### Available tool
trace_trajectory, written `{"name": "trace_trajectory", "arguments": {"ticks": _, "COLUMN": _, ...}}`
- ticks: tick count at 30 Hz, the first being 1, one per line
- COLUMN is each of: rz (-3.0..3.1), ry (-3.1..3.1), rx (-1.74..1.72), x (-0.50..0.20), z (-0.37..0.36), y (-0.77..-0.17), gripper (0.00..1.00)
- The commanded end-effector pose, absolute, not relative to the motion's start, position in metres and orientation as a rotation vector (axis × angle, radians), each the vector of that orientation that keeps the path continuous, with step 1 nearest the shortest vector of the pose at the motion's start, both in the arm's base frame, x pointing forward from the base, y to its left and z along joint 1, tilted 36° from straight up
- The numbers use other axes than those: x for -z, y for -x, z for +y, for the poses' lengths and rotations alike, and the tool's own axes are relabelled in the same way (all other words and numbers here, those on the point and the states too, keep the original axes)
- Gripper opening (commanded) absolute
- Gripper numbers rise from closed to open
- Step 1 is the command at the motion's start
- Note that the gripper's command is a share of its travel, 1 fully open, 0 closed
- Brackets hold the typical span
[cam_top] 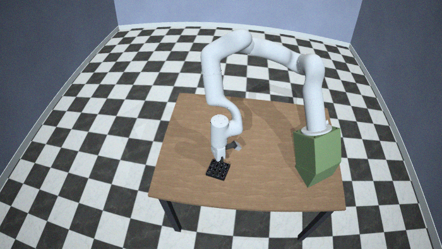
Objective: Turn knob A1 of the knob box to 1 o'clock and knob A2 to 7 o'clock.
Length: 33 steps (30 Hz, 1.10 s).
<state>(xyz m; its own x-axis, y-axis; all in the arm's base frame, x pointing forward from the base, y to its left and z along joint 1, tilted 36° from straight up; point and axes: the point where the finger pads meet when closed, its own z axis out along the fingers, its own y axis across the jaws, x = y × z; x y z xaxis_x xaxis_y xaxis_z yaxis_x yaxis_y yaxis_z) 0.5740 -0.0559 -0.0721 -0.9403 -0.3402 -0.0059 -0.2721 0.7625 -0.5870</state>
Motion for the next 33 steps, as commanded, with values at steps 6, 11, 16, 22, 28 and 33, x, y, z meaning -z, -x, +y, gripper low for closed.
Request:
{"name": "trace_trajectory", "arguments": {"ticks": 6, "rz": 2.832, "ry": 0.888, "rx": 0.959, "x": 0.0715, "z": -0.0554, "y": -0.5747, "gripper": 0.08}}
{"name": "trace_trajectory", "arguments": {"ticks": 11, "rz": 2.817, "ry": 1.004, "rx": 0.967, "x": 0.0715, "z": -0.0554, "y": -0.5747, "gripper": 0.08}}
{"name": "trace_trajectory", "arguments": {"ticks": 16, "rz": 2.784, "ry": 1.187, "rx": 0.977, "x": 0.0715, "z": -0.0554, "y": -0.5747, "gripper": 0.08}}
{"name": "trace_trajectory", "arguments": {"ticks": 22, "rz": 2.736, "ry": 1.384, "rx": 0.984, "x": 0.0715, "z": -0.0554, "y": -0.5747, "gripper": 0.08}}
{"name": "trace_trajectory", "arguments": {"ticks": 28, "rz": 2.703, "ry": 1.497, "rx": 0.986, "x": 0.0715, "z": -0.0554, "y": -0.5747, "gripper": 0.08}}
{"name": "trace_trajectory", "arguments": {"ticks": 33, "rz": 2.663, "ry": 1.615, "rx": 0.986, "x": 0.0715, "z": -0.0554, "y": -0.5747, "gripper": 0.08}}
